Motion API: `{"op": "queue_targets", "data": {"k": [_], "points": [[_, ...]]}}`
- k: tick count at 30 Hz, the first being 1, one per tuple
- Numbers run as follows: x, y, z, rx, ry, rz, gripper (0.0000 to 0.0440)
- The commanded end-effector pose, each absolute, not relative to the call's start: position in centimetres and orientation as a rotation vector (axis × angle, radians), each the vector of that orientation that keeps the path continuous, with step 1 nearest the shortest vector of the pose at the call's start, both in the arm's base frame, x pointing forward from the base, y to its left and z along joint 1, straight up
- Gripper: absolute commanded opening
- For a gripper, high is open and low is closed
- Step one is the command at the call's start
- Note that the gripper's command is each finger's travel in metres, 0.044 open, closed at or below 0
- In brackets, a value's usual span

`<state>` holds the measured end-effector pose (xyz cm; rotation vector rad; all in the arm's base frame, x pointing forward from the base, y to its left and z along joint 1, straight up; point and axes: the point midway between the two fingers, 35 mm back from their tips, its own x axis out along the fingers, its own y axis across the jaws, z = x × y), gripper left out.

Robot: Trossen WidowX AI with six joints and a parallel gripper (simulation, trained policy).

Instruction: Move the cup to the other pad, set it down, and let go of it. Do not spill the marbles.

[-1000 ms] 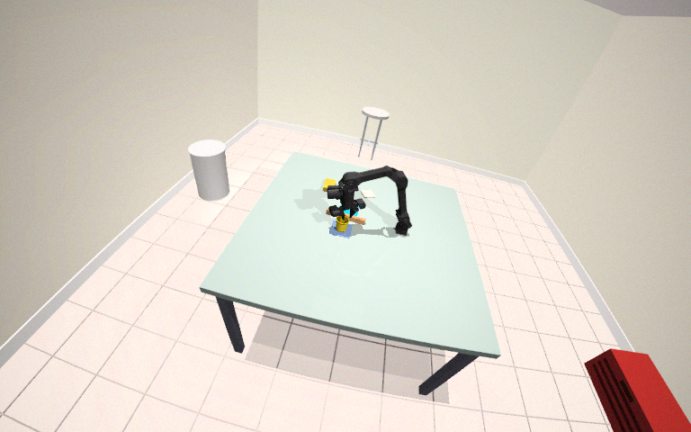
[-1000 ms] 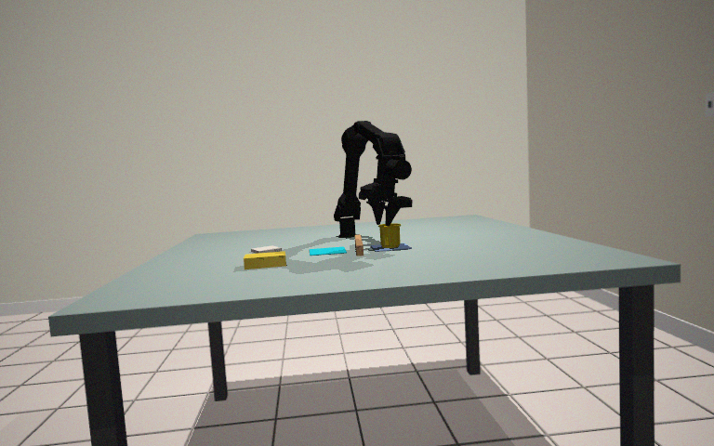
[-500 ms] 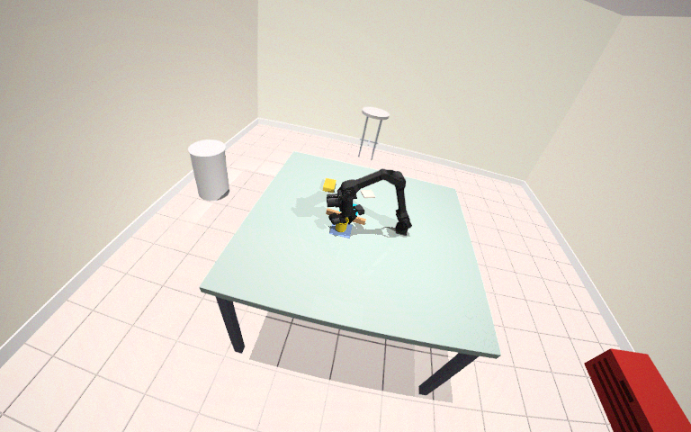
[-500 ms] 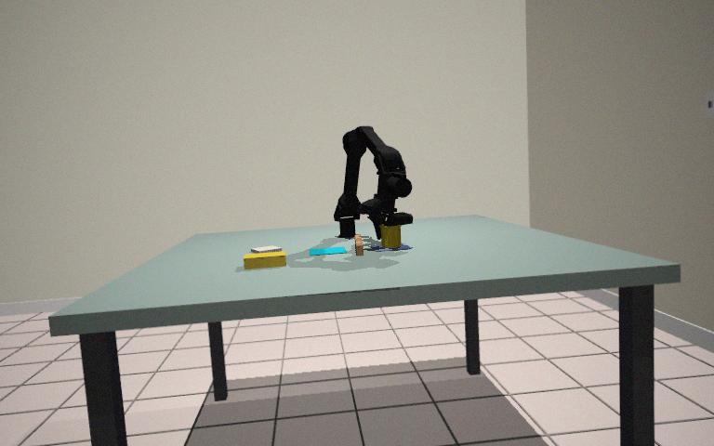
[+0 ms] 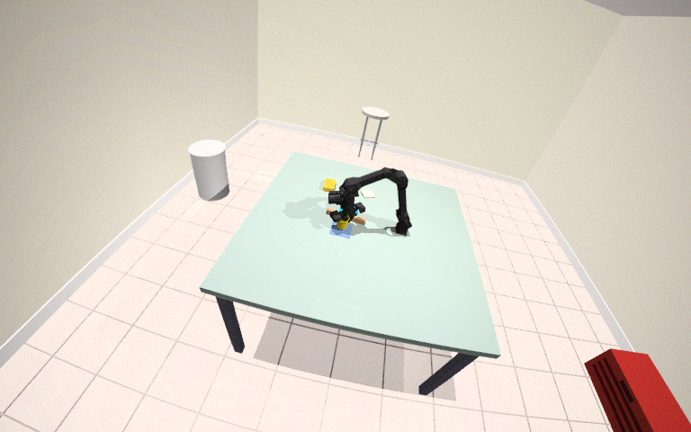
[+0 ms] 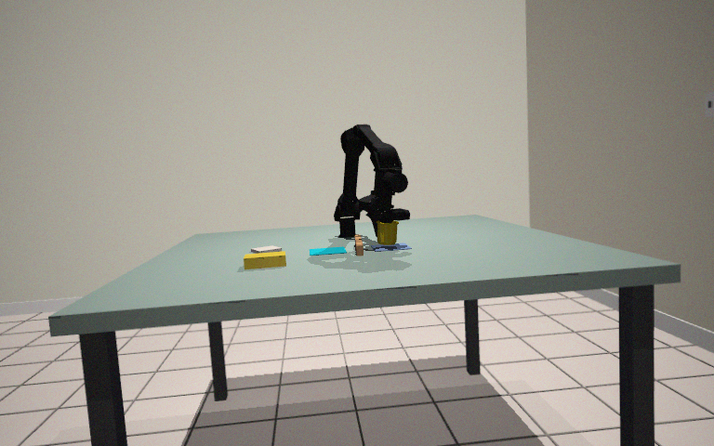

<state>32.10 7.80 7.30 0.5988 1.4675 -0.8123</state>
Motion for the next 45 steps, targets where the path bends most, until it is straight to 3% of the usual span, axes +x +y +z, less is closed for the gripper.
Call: {"op": "queue_targets", "data": {"k": [1, 22, 45], "points": [[32.1, 7.3, 8.8, 0.622, 1.442, -0.809, 0.0], [33.4, 3.6, 14.5, 0.82, 1.301, -0.87, 0.0], [35.1, -4.3, 14.8, 0.968, 1.122, -0.944, 0.0]]}}
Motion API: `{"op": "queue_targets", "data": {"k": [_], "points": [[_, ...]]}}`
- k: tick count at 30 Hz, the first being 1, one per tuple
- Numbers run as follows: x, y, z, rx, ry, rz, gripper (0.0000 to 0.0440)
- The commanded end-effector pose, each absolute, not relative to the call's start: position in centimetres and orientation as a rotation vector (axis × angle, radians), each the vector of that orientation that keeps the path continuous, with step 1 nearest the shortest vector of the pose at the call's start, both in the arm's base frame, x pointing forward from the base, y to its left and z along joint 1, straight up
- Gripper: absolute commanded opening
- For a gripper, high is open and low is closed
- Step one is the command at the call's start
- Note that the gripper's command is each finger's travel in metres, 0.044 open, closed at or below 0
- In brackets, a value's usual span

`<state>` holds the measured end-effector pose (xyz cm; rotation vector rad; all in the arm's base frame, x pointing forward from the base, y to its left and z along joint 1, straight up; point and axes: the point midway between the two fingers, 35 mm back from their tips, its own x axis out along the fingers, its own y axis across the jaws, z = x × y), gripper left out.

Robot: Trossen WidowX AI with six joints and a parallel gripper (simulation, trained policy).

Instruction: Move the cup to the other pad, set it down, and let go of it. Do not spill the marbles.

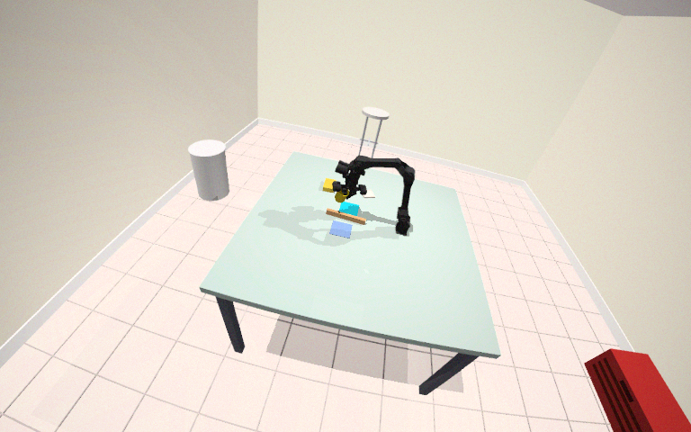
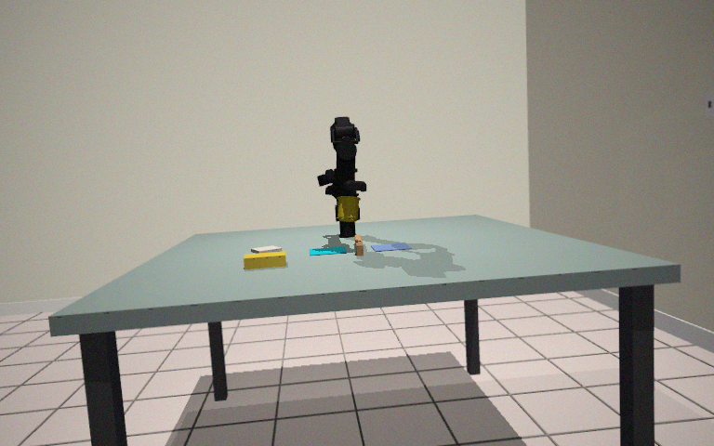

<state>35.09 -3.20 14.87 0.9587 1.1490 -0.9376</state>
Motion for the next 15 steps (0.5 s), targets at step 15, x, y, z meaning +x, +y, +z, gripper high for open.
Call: {"op": "queue_targets", "data": {"k": [15], "points": [[34.3, -7.9, 12.3, 1.019, 1.069, -0.997, 0.0]]}}
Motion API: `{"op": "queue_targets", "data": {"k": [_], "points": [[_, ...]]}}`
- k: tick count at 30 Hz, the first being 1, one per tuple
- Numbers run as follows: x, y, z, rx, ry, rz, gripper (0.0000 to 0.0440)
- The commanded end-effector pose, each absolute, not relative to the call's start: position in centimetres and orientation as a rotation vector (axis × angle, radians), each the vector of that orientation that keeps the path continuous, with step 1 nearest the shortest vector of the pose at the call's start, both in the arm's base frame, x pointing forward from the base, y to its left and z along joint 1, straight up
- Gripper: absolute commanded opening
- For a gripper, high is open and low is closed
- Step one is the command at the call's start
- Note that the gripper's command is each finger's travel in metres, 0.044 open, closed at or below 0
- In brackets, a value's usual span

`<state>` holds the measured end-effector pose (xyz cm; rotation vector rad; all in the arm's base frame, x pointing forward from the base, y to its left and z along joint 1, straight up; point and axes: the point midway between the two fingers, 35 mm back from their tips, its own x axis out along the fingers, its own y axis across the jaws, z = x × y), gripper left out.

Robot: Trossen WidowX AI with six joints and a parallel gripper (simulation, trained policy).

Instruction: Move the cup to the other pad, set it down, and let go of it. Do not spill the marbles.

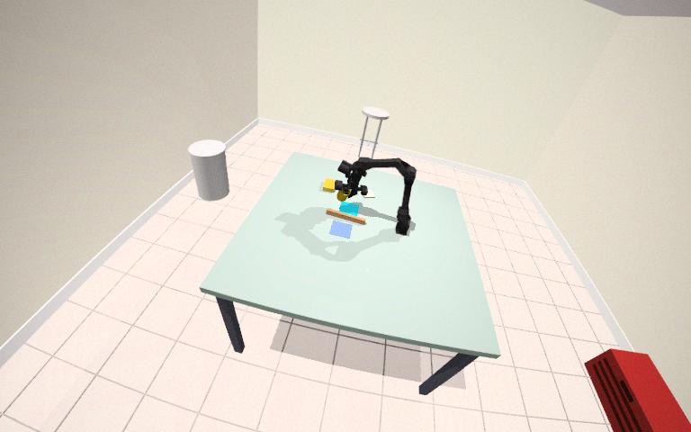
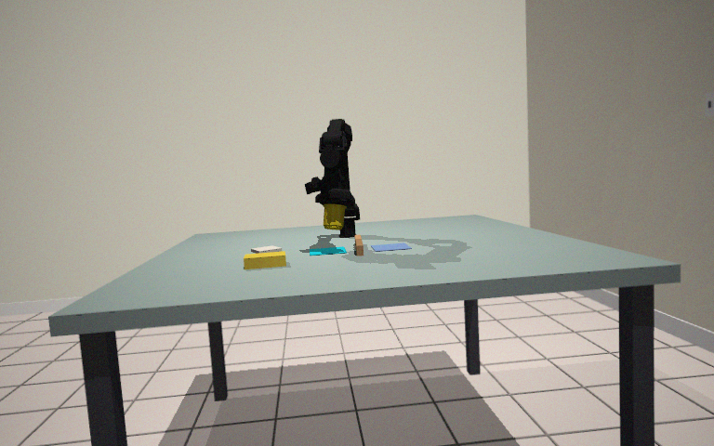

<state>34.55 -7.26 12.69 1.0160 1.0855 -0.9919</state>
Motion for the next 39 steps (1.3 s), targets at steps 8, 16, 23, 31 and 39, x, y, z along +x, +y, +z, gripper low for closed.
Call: {"op": "queue_targets", "data": {"k": [8, 16, 23, 31, 39], "points": [[33.4, -8.8, 10.4, 1.035, 1.06, -1.021, 0.0], [32.0, -9.2, 8.4, 1.046, 1.067, -1.052, 0.0019], [30.8, -9.6, 7.1, 1.051, 1.074, -1.083, 0.0058], [31.2, -10.2, 7.5, 1.089, 1.008, -1.056, 0.0179], [31.0, -10.5, 9.0, 1.124, 0.964, -1.013, 0.0192]]}}
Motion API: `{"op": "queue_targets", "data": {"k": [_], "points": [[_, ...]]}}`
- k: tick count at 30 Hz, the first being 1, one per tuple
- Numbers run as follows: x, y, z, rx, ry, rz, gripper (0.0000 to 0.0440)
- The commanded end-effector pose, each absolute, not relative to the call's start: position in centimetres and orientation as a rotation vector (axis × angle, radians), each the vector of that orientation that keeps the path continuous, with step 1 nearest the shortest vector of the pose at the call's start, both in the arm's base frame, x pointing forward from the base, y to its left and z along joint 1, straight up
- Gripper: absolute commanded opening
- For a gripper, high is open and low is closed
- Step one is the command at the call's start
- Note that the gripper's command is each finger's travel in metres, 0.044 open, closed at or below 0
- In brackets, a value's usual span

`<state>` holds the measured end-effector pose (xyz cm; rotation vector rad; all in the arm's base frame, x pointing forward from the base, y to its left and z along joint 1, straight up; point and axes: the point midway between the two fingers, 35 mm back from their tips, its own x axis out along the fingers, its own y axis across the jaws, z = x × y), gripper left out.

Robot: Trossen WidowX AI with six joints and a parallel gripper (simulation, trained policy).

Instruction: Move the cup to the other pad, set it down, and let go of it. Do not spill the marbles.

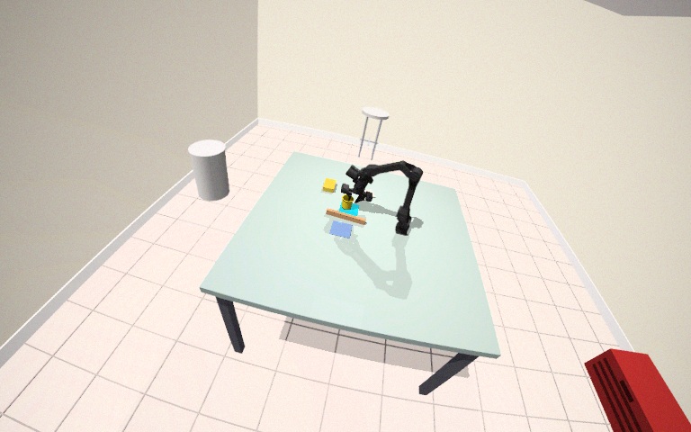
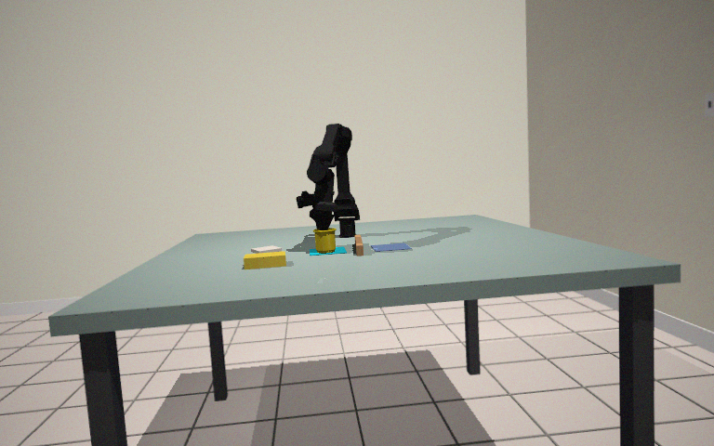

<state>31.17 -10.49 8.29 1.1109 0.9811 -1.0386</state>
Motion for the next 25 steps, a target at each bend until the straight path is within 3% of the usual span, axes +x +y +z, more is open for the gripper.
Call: {"op": "queue_targets", "data": {"k": [1, 15, 19, 25], "points": [[31.0, -10.5, 9.2, 1.128, 0.961, -1.009, 0.0196], [29.9, -10.7, 13.0, 1.18, 0.894, -0.96, 0.0266], [29.7, -11.1, 14.7, 1.187, 0.858, -0.944, 0.0315], [29.5, -11.8, 16.5, 1.204, 0.823, -0.941, 0.0436]]}}
